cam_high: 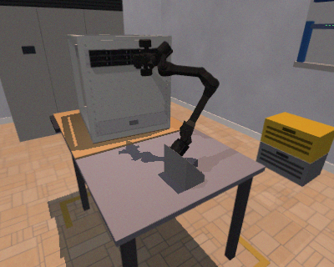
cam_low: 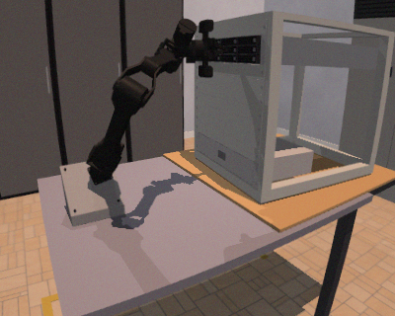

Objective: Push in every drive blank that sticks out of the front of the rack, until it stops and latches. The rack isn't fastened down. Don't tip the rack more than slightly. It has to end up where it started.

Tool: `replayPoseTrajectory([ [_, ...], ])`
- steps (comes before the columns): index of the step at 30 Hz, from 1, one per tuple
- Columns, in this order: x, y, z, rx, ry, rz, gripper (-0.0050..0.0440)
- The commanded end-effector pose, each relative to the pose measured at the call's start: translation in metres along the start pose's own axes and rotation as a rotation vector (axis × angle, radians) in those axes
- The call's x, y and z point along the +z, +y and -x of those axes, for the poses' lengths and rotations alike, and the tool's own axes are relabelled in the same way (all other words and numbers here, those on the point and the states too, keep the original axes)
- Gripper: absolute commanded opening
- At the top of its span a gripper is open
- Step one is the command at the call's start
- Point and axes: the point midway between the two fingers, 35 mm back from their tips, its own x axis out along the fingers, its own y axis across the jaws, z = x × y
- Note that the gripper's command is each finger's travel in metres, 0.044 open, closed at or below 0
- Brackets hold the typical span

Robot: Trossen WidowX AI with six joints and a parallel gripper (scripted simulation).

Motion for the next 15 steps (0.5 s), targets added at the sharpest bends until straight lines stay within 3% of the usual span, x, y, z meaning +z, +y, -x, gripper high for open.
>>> replayPoseTrajectory([
  [1,-0.0040,-0.0055,-0.0030,-0.009,0.007,-0.014,-0.0050],
  [15,-0.0041,-0.0055,-0.0049,-0.009,0.007,-0.014,-0.0050],
])
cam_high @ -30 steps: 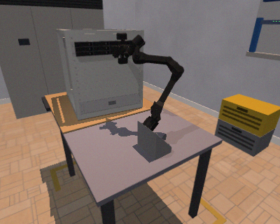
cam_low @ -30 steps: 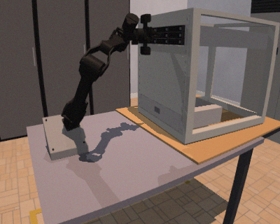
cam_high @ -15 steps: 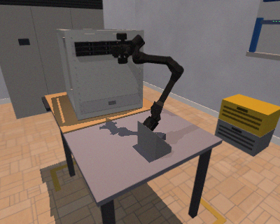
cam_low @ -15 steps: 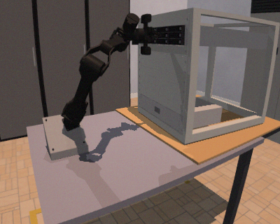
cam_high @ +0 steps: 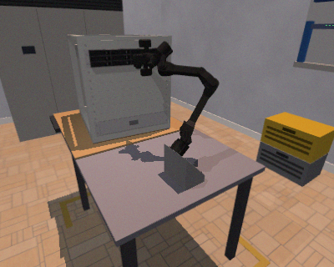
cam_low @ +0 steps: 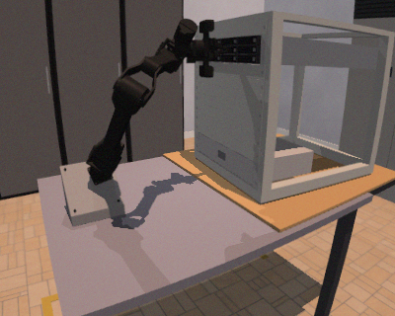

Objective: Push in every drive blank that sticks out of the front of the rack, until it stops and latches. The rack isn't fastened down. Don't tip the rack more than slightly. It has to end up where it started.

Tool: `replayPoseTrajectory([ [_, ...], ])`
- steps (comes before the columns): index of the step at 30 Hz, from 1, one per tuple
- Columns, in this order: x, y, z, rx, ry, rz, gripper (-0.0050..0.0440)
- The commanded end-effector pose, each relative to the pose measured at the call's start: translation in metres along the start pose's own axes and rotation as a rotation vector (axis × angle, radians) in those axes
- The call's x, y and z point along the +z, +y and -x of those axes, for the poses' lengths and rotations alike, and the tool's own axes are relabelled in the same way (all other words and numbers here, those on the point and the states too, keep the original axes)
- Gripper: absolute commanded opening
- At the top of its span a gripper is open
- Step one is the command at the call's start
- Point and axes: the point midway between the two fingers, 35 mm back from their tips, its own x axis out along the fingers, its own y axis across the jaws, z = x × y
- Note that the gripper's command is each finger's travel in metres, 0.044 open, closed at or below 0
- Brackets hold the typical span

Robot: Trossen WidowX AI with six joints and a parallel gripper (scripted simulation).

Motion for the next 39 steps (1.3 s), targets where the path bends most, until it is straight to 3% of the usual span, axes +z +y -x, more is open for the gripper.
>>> replayPoseTrajectory([
  [1,-0.004,-0.006,-0.003,-0.009,0.007,-0.014,-0.0050],
  [20,-0.004,-0.006,-0.003,-0.009,0.007,-0.014,-0.0050],
  [25,-0.004,-0.005,0.021,-0.009,0.007,-0.014,-0.0050],
  [27,-0.004,-0.005,0.021,-0.009,0.007,-0.014,-0.0050],
  [32,-0.004,-0.005,0.052,-0.009,0.007,-0.014,-0.0050],
  [39,-0.004,0.000,0.058,-0.009,0.007,-0.014,-0.0050],
])
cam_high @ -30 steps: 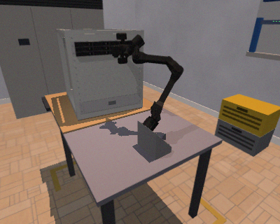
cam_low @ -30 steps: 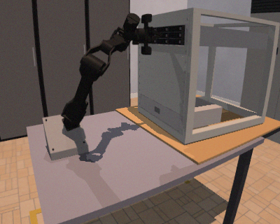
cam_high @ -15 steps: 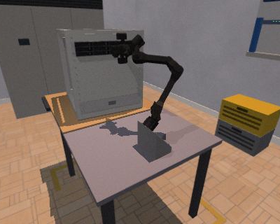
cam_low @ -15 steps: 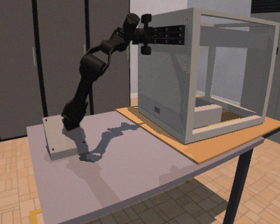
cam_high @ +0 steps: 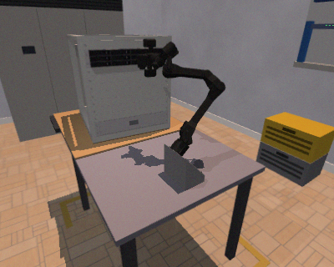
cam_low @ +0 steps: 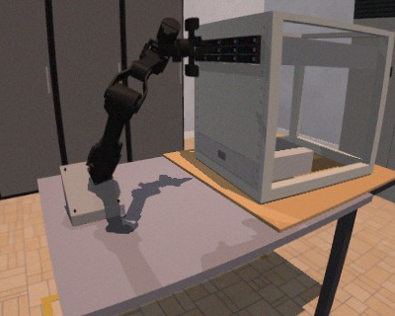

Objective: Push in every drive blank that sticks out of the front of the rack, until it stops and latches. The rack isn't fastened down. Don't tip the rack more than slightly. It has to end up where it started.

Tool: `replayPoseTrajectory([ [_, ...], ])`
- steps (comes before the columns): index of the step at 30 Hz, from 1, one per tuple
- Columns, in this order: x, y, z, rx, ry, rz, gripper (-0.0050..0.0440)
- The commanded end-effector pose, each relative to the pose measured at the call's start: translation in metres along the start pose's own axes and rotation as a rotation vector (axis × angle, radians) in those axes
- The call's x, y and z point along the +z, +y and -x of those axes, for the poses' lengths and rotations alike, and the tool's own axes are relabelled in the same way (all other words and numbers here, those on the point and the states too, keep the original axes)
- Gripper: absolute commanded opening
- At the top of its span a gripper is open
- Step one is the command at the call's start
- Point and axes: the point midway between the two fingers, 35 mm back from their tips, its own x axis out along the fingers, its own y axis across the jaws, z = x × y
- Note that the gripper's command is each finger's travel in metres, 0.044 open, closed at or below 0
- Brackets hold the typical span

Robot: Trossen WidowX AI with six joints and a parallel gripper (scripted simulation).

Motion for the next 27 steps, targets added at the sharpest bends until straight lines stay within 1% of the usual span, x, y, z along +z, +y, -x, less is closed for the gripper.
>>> replayPoseTrajectory([
  [1,-0.002,0.007,0.005,0.001,0.004,0.000,-0.0050],
  [3,-0.001,0.015,0.008,0.001,0.004,0.000,-0.0050],
  [5,-0.001,0.015,0.008,0.001,0.004,0.000,-0.0050],
  [9,-0.001,0.030,0.013,0.001,0.004,0.000,-0.0050],
  [13,-0.001,0.032,0.014,0.001,0.004,0.000,-0.0050],
  [19,-0.001,0.032,-0.001,0.001,0.004,0.000,-0.0050],
  [27,-0.001,0.032,-0.003,0.001,0.004,0.000,-0.0050],
])
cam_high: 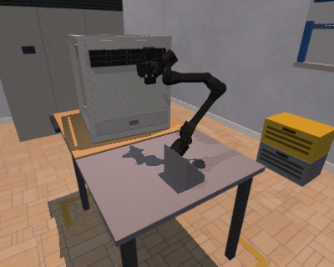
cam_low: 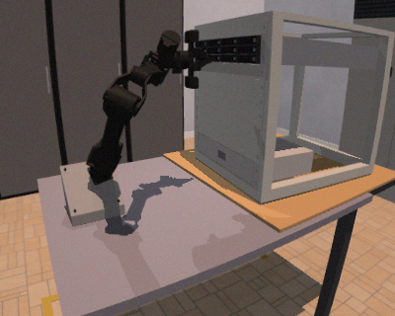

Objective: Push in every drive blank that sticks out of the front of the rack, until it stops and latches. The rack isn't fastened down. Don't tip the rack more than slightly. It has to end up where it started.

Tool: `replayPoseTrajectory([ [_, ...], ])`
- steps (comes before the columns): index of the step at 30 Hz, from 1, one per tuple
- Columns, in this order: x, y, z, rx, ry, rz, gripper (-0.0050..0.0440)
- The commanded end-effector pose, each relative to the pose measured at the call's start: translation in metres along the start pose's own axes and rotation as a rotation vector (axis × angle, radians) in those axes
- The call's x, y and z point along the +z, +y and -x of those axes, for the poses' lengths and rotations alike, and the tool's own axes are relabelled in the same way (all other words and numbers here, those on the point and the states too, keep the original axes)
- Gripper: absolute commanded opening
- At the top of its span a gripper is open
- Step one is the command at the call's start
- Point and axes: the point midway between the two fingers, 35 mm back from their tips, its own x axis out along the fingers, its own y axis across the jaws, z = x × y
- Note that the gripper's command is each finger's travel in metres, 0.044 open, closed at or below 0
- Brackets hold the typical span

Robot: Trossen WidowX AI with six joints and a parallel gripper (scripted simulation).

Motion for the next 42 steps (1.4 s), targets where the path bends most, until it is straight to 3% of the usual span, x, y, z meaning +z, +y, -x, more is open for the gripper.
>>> replayPoseTrajectory([
  [1,-0.004,-0.006,-0.002,-0.009,0.007,-0.016,-0.0050],
  [42,-0.005,-0.012,-0.023,-0.009,0.007,-0.016,-0.0050],
])
